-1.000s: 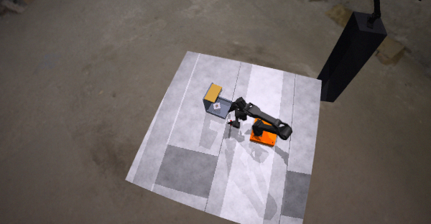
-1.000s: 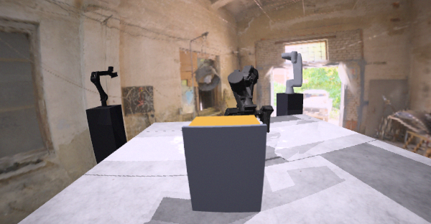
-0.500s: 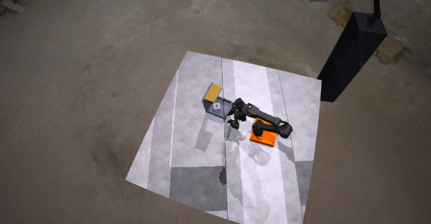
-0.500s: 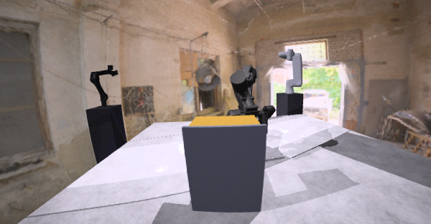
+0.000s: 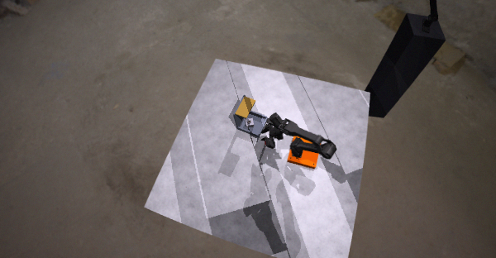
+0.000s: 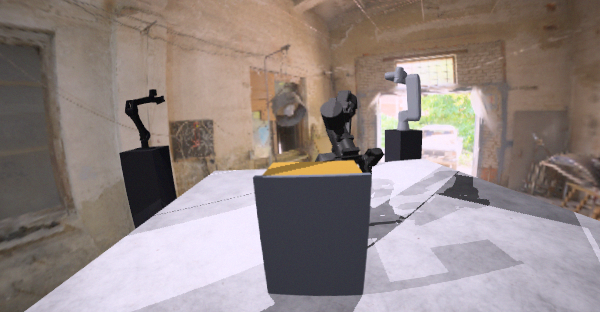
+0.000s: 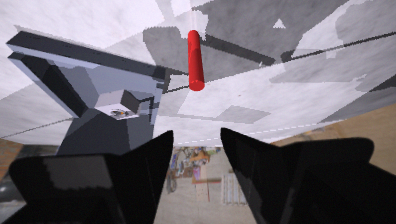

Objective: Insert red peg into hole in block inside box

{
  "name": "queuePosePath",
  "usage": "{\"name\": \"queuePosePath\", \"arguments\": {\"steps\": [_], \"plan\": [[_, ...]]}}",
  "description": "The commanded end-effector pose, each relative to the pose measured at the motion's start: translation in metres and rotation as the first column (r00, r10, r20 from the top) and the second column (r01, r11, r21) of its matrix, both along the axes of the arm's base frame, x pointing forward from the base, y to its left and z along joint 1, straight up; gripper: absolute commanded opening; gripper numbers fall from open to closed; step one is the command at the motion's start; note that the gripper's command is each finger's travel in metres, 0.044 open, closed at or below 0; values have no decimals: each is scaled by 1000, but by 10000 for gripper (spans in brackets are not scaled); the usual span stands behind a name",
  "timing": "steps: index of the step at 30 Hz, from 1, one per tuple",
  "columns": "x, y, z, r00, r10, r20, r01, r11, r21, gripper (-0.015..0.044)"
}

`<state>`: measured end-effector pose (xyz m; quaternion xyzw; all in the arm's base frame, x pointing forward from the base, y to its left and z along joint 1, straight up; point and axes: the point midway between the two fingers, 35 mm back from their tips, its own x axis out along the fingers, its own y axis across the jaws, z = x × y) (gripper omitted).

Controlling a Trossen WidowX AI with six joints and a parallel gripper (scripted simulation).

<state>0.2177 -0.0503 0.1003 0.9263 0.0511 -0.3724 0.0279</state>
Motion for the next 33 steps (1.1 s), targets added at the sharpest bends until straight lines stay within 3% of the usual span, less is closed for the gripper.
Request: {"name": "queuePosePath", "arguments": {"steps": [1,33], "plan": [[0,-1,-9,1000,-5,-10,5,1000,4,220],[1,-1,-61,1000,-5,-10,5,1000,4,220]]}}
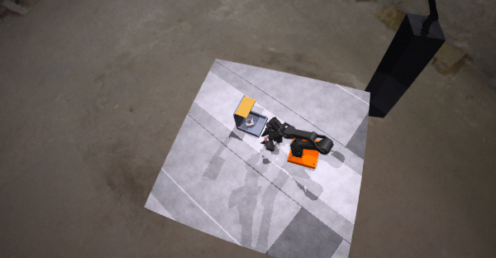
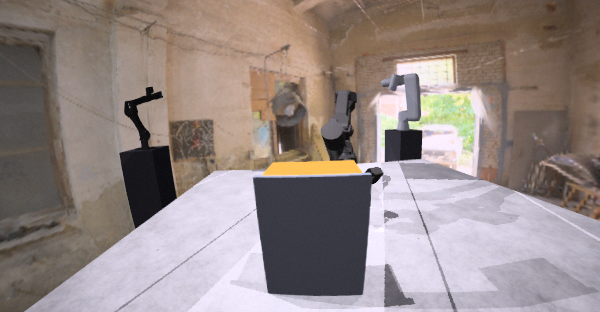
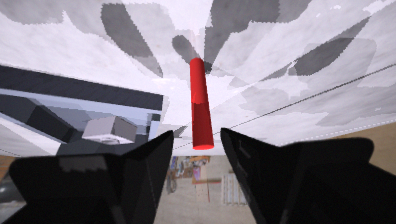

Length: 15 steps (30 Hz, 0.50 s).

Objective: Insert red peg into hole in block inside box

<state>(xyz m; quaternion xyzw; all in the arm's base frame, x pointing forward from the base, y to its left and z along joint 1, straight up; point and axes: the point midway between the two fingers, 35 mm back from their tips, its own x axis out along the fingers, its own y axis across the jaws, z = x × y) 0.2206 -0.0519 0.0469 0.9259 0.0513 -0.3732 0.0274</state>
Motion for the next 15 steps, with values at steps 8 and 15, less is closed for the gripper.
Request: {"name": "queuePosePath", "arguments": {"steps": [8,15], "plan": [[-4,2,-18,1000,-5,-9,5,1000,4,220],[-3,2,-15,1000,0,-3,0,1000,2,167]]}}
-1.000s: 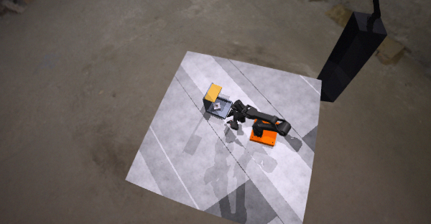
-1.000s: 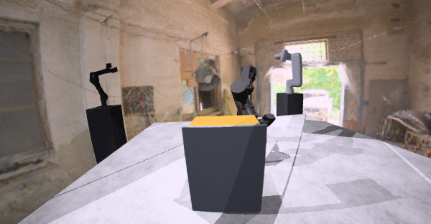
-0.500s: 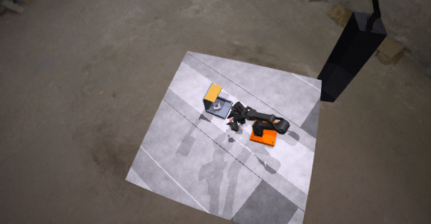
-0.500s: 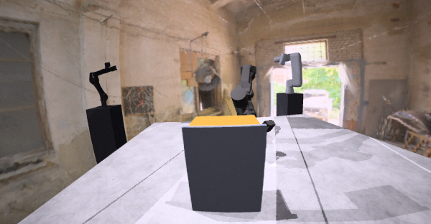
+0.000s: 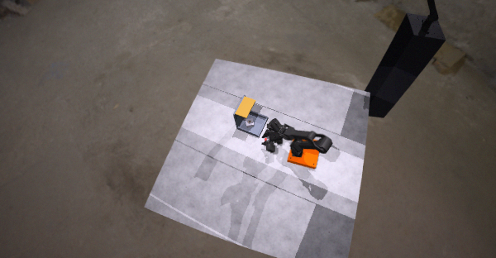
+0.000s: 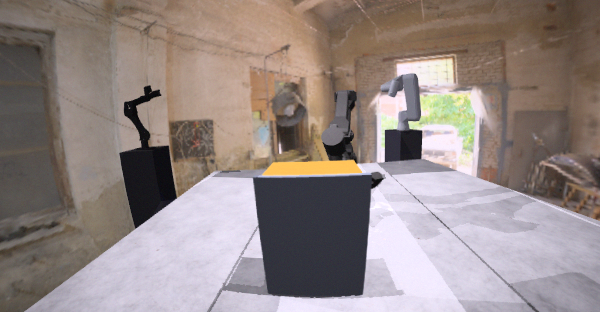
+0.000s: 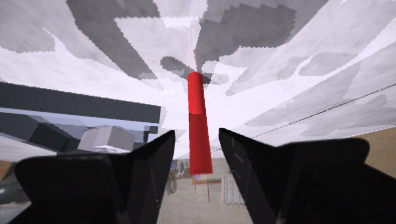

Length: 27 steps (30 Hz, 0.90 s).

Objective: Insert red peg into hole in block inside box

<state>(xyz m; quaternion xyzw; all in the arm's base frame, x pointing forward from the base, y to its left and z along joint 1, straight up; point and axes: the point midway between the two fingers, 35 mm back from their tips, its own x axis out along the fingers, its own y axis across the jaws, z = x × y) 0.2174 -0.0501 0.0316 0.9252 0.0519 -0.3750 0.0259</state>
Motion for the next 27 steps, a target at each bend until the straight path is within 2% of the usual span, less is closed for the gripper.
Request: {"name": "queuePosePath", "arguments": {"steps": [1,5,10,27], "plan": [[0,0,0,1000,0,1,0,1000,-1,141],[0,0,0,1000,0,1,0,1000,-1,36],[0,0,0,1000,0,1,0,1000,-1,3],[2,-1,24,1000,-2,-1,2,1000,0,0]]}}
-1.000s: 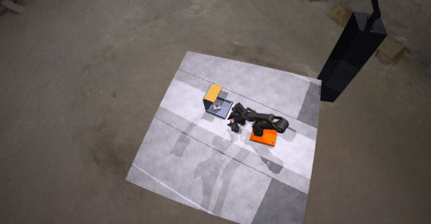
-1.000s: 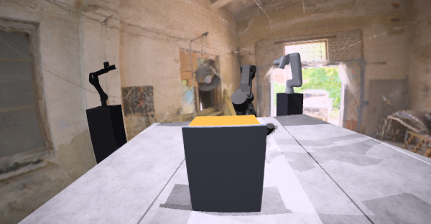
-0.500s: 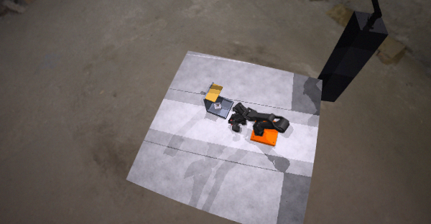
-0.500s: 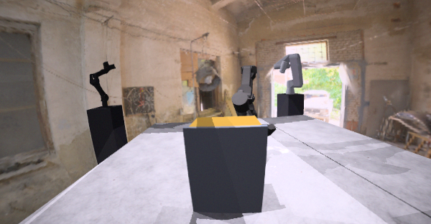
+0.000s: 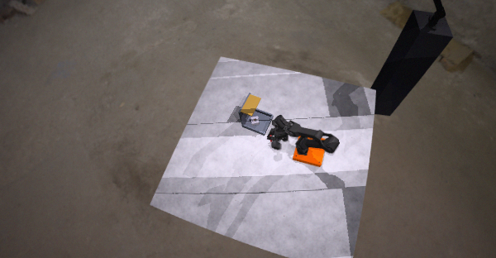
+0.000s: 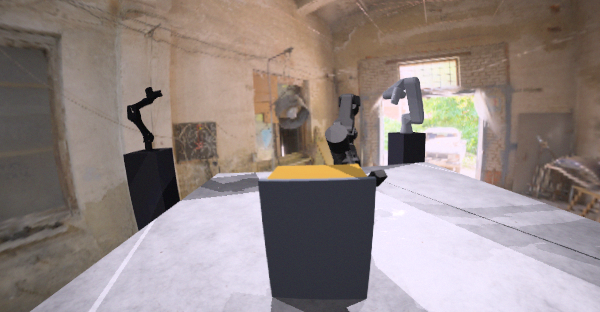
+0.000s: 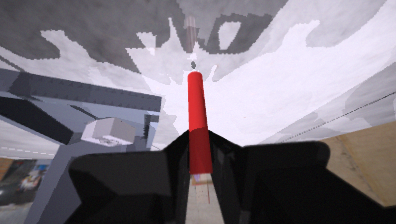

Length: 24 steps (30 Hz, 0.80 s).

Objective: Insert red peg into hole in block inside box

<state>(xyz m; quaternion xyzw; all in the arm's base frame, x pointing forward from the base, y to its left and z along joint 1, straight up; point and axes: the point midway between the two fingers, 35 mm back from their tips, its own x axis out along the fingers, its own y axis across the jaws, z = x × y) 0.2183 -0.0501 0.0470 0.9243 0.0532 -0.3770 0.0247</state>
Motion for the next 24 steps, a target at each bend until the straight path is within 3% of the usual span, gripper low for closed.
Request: {"name": "queuePosePath", "arguments": {"steps": [1,24], "plan": [[1,-1,10,1000,-4,3,4,1000,-3,0],[5,-6,38,1000,-25,1,25,1000,-3,0]]}}
